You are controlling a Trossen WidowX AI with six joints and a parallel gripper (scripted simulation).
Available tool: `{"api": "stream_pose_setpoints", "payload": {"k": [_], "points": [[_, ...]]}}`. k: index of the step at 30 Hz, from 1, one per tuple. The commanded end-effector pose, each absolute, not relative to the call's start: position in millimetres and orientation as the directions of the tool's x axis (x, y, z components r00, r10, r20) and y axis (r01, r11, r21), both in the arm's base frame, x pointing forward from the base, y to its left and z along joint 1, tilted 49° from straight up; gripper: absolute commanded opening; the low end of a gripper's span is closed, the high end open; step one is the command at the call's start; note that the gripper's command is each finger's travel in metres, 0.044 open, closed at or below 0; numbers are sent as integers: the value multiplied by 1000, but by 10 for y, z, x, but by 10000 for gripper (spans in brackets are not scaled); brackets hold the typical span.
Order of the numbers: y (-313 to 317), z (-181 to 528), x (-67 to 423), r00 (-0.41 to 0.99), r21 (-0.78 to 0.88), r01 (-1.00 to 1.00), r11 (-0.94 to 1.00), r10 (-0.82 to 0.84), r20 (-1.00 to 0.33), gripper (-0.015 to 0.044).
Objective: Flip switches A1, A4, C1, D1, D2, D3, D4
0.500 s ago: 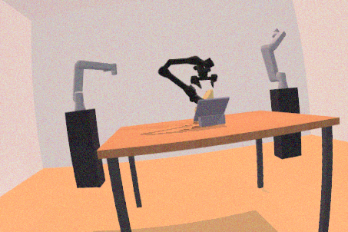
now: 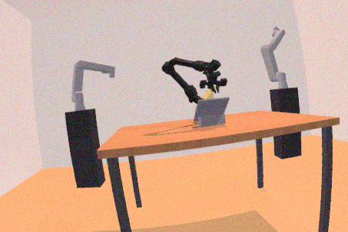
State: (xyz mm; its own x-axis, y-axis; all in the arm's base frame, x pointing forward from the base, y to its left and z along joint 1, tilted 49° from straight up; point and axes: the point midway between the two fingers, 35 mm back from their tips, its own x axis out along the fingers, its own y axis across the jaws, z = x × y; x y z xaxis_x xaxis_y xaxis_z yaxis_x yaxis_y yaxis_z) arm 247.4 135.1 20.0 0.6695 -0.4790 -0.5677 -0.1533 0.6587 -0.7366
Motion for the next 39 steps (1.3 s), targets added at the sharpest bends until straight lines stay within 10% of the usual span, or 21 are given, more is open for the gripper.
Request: {"api": "stream_pose_setpoints", "payload": {"k": [1, 39], "points": [[1309, 136, 2582, 673, -748, -151, 646, -487, -557, 0], [1009, -190, 2976, 693, -749, -149, 645, -472, -545, 0]]}}
